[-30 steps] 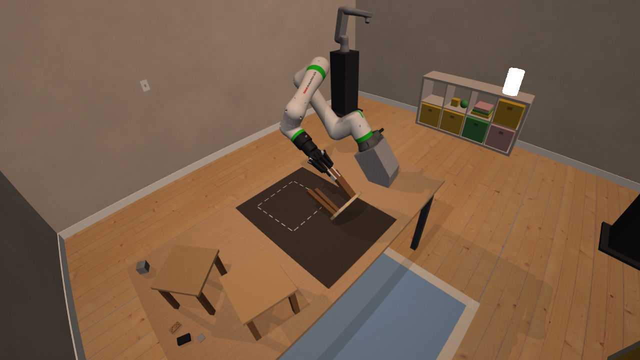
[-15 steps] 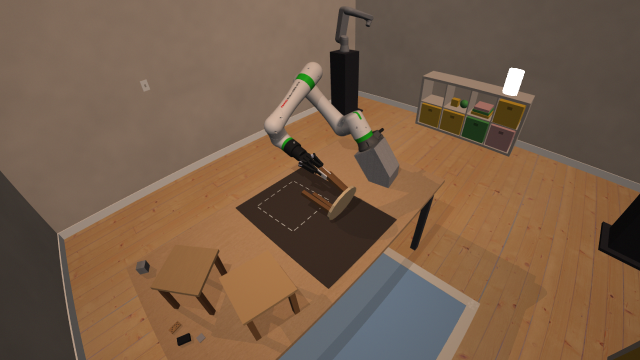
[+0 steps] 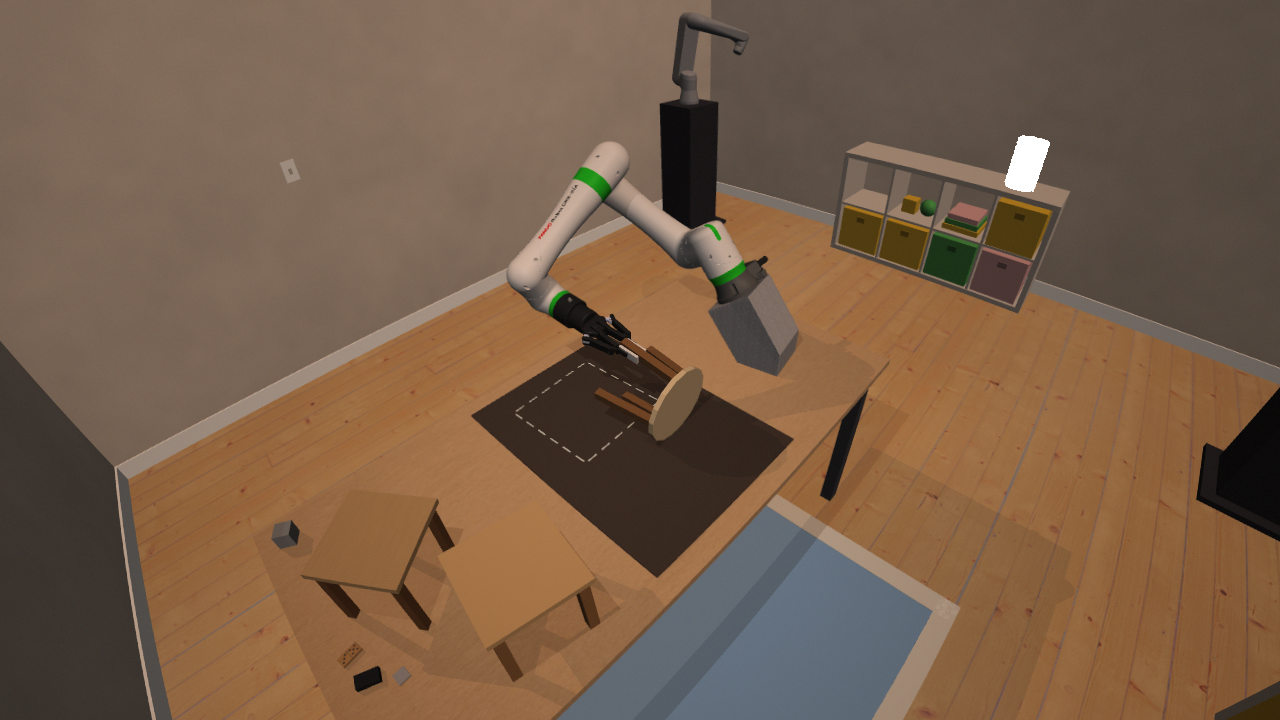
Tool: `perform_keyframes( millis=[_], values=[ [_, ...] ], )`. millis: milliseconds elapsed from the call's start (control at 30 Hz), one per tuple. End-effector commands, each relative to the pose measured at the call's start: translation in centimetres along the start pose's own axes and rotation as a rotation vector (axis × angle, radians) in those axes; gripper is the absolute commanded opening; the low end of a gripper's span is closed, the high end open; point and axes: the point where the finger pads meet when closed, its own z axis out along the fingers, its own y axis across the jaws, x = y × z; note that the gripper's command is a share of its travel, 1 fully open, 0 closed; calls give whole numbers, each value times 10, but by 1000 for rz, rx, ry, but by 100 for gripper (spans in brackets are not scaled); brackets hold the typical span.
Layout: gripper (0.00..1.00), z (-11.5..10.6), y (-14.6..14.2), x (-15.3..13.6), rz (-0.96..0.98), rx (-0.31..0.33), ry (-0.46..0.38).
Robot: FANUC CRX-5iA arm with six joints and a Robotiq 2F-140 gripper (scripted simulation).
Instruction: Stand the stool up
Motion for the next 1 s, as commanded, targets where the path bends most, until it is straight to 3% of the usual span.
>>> perform_keyframes(
  millis=[0,200,400,533,733,967],
  values=[
    [10,-1,14,2,73,12,4],
    [10,-2,41,1,144,22,8],
    [10,-3,45,0,248,36,15],
    [10,-3,68,-3,261,38,16],
    [10,-5,76,-5,390,67,53],
    [10,-10,97,-12,390,67,53]
  ],
)
